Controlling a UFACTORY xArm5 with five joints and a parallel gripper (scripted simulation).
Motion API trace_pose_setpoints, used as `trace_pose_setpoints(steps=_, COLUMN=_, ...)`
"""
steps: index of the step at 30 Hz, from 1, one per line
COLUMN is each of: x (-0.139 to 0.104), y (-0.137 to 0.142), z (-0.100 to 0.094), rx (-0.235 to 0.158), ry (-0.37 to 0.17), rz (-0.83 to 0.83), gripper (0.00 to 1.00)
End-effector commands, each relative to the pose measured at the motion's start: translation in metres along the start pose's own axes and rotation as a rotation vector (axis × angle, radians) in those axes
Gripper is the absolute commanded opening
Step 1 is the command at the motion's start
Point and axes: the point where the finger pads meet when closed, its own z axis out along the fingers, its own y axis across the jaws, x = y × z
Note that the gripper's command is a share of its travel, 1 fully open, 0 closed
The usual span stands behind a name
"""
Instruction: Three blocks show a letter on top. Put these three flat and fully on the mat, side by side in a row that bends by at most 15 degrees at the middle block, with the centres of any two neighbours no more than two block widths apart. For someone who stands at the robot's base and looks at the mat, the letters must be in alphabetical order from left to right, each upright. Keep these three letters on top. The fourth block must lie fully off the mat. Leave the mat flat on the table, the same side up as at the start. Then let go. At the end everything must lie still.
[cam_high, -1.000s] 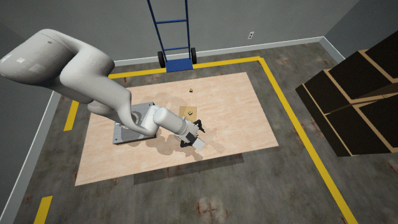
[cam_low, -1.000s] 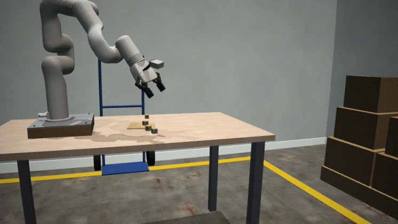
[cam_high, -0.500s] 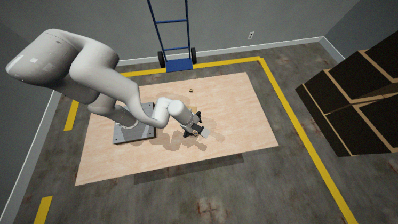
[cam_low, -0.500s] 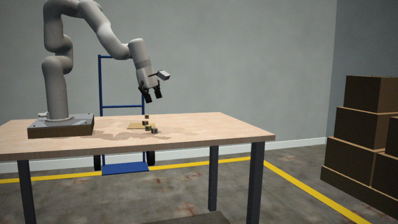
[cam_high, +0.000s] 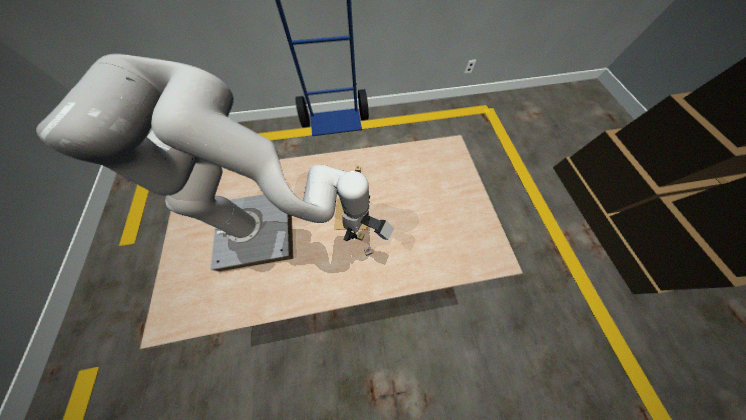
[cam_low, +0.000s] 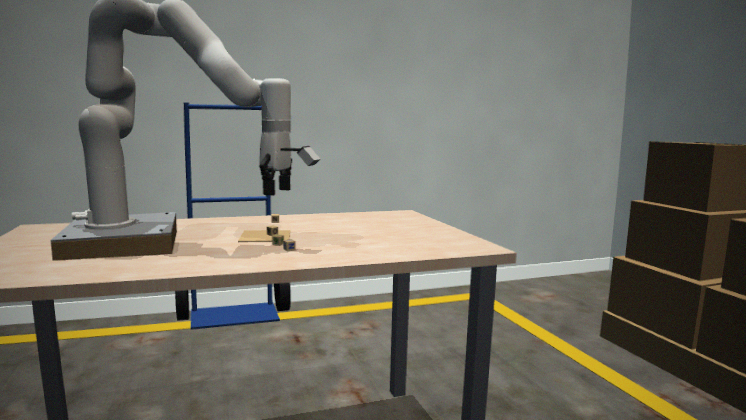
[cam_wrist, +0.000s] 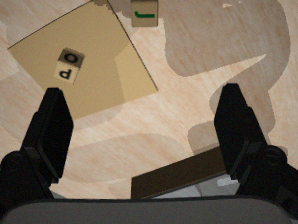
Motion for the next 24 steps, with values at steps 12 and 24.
trace_pose_setpoints(steps=12, x=0.0, y=-0.001, z=-0.001, rx=-0.001, ry=-0.003, rz=-0.001, gripper=1.0)
trace_pose_setpoints(steps=24, x=-0.005, y=-0.012, z=0.004, rx=-0.002, ry=-0.003, rz=0.223, gripper=1.0)
